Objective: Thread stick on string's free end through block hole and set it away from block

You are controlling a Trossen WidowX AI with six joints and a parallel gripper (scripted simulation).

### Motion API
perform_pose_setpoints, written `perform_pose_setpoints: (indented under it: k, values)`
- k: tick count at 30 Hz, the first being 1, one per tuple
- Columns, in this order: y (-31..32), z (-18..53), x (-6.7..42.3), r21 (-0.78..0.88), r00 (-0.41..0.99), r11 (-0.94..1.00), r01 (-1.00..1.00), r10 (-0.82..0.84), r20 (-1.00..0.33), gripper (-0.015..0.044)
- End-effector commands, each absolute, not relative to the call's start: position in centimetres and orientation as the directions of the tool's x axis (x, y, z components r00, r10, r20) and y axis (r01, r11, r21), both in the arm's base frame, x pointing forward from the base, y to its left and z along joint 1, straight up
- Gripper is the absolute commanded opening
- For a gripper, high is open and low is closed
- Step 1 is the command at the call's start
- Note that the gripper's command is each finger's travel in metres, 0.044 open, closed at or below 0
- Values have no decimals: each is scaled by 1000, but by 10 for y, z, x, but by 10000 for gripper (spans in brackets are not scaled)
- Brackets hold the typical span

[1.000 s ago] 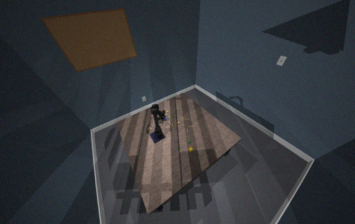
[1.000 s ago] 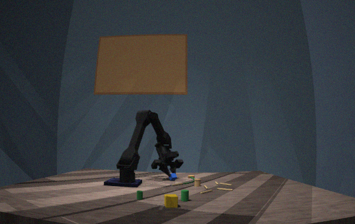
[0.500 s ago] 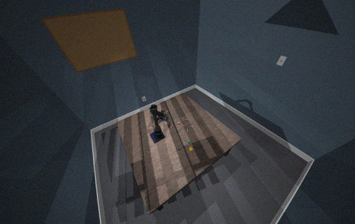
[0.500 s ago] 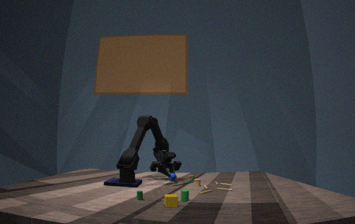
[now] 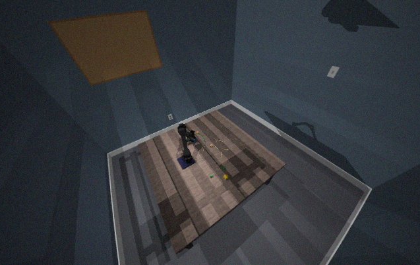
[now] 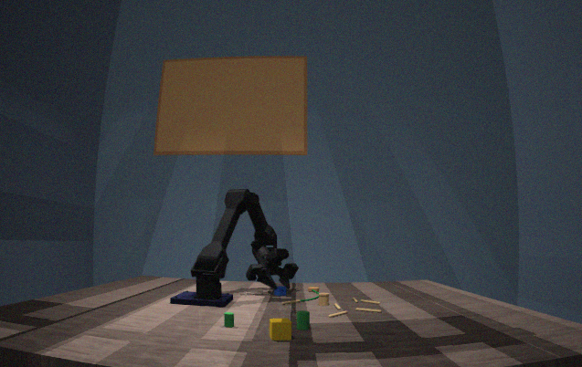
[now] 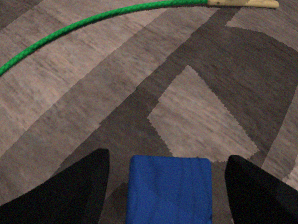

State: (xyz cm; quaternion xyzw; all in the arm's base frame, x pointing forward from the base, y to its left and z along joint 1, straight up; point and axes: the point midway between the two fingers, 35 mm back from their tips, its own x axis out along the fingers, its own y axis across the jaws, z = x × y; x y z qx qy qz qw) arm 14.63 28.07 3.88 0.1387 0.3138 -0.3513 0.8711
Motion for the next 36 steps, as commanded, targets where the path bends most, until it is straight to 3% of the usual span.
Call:
perform_pose_setpoints:
  k: [1,7,10,15,20,24,36]
  values:
    - [281,39,146,21,556,715,699,-525,-644,240]
    - [281,39,146,21,556,715,699,-525,-644,240]
    - [279,40,147,-80,529,759,646,-520,-670,319]
    - [275,43,148,-351,438,863,362,-490,-754,440]
    - [273,47,148,-486,356,873,-38,-443,-823,440]
    - [271,51,149,-489,296,787,-376,-398,-868,440]
    - [270,58,150,-327,196,495,-805,-299,-934,440]
